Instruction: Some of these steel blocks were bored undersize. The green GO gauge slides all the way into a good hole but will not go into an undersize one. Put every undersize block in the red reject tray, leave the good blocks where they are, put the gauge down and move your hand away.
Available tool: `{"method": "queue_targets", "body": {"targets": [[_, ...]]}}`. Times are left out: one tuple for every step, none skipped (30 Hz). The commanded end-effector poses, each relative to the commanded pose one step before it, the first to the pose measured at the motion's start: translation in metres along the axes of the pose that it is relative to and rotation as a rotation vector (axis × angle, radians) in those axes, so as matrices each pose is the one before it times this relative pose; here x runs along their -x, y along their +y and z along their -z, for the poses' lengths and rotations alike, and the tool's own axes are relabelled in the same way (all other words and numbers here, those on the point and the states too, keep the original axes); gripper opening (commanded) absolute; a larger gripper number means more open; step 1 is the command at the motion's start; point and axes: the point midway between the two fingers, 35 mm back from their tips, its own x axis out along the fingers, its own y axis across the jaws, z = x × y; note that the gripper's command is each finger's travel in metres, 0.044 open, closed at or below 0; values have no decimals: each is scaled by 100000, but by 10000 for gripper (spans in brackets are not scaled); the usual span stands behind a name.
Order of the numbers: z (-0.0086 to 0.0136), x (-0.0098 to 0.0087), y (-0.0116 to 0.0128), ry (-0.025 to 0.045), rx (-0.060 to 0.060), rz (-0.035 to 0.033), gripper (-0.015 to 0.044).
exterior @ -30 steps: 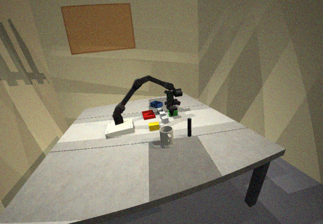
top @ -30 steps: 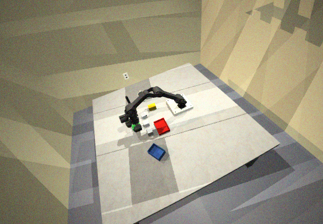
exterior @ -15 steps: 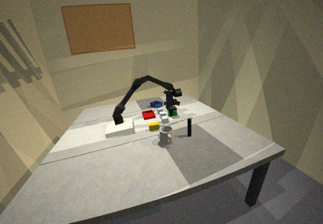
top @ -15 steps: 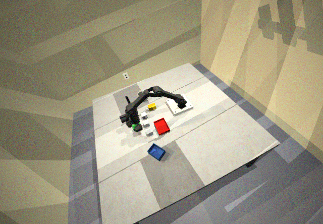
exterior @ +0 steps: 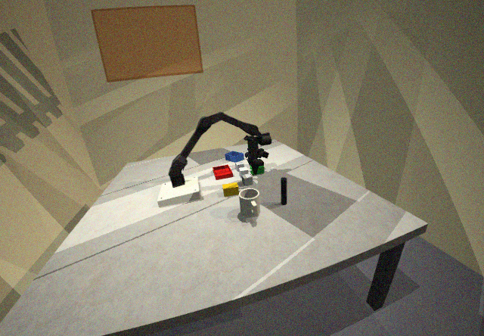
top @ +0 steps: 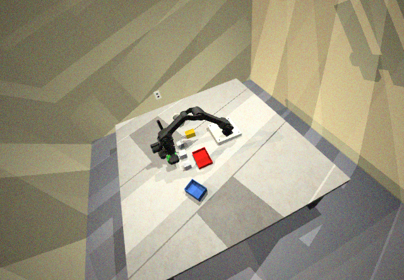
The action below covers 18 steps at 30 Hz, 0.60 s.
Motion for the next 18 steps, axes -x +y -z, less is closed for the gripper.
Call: {"method": "queue_targets", "body": {"targets": [[0, 530, 101, -1525, -431, -524, 0], [58, -3, 1, 10, 0, 0, 0], [35, -2, 0, 6, 0, 0, 0], [12, -1, 0, 2, 0, 0, 0], [8, 0, 0, -21, 1, 0, 0], [14, 0, 0, -10, 0, 0, 0], [27, 0, 0, 0, 0, 0, 0], [37, 0, 0, 1, 0, 0, 0], [43, -1, 1, 0, 0, 0, 0], [50, -4, 1, 8, 0, 0, 0], [58, -4, 1, 9, 0, 0, 0], [66, -5, 1, 10, 0, 0, 0], [70, -5, 1, 11, 0, 0, 0], [58, -4, 1, 9, 0, 0, 0], [35, -3, 0, 5, 0, 0, 0], [12, -1, 0, 2, 0, 0, 0], [0, 0, 0, 0, 0, 0, 0], [6, 0, 0, -5, 0, 0, 0]]}}
